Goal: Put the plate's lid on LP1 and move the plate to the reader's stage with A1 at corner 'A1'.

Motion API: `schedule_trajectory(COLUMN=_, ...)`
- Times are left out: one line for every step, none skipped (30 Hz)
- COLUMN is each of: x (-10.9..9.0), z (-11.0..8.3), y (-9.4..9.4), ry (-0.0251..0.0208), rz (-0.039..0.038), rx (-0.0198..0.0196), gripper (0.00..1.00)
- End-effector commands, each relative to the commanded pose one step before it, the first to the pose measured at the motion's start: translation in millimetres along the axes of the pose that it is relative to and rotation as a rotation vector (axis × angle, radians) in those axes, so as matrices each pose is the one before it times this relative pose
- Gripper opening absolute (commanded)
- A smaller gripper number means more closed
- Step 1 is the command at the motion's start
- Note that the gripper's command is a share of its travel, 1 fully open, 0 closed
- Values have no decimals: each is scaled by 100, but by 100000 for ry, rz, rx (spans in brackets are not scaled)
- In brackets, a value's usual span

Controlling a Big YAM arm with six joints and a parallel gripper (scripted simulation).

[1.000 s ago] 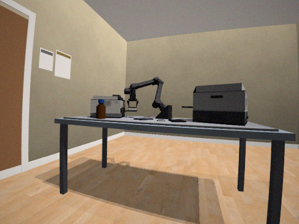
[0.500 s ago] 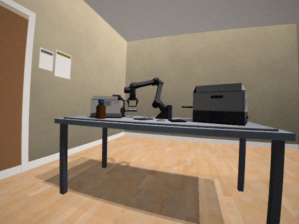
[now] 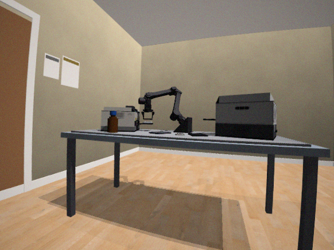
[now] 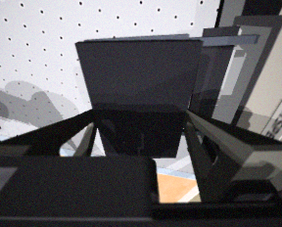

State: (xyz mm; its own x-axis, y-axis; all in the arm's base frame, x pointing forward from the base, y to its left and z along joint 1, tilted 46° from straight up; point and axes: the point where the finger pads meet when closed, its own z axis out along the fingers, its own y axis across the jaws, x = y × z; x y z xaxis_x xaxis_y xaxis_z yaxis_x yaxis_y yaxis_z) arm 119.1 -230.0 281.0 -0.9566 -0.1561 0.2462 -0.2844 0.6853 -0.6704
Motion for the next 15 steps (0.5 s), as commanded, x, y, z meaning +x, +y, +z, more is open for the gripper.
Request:
schedule_trajectory(x=-1406, z=-673, y=-1497, ry=-2960, rz=6690, rx=1802, gripper=85)
schedule_trajectory(x=0, z=0, y=0, ry=0, rz=0, rx=0, gripper=85)
schedule_trajectory(x=199, z=-377, y=-260, ry=-225, rz=1543, rx=702, gripper=85)
schedule_trajectory(x=-165, z=-180, y=-84, ry=-507, rz=1932, rx=46, gripper=85)
schedule_trajectory(x=-317, z=-34, y=-2, ry=-355, rz=1475, rx=-283, gripper=85)
schedule_trajectory(x=-412, z=7, y=-43, ry=-482, rz=1436, rx=-155, gripper=85)
schedule_trajectory(x=-424, z=50, y=-6, ry=-405, rz=1289, rx=-249, gripper=85)
schedule_trajectory(x=-422, z=85, y=37, ry=128, rz=-485, rx=-23, gripper=85)
schedule_trajectory(x=-429, z=115, y=10, ry=-341, rz=1513, rx=-190, gripper=85)
schedule_trajectory(x=-368, z=134, y=28, ry=-231, rz=1592, rx=-193, gripper=85)
schedule_trajectory(x=-278, z=114, y=65, ry=-44, rz=1487, rx=-297, gripper=85)
schedule_trajectory(x=-257, z=109, y=93, ry=127, rz=696, rx=-140, gripper=85)
schedule_trajectory(x=-185, z=171, y=259, ry=143, rz=1273, rx=-550, gripper=85)
schedule_trajectory(x=-50, z=163, y=253, ry=411, rz=1374, rx=-734, gripper=85)
schedule_trajectory(x=-105, z=33, y=61, ry=168, rz=1582, rx=-390, gripper=85)
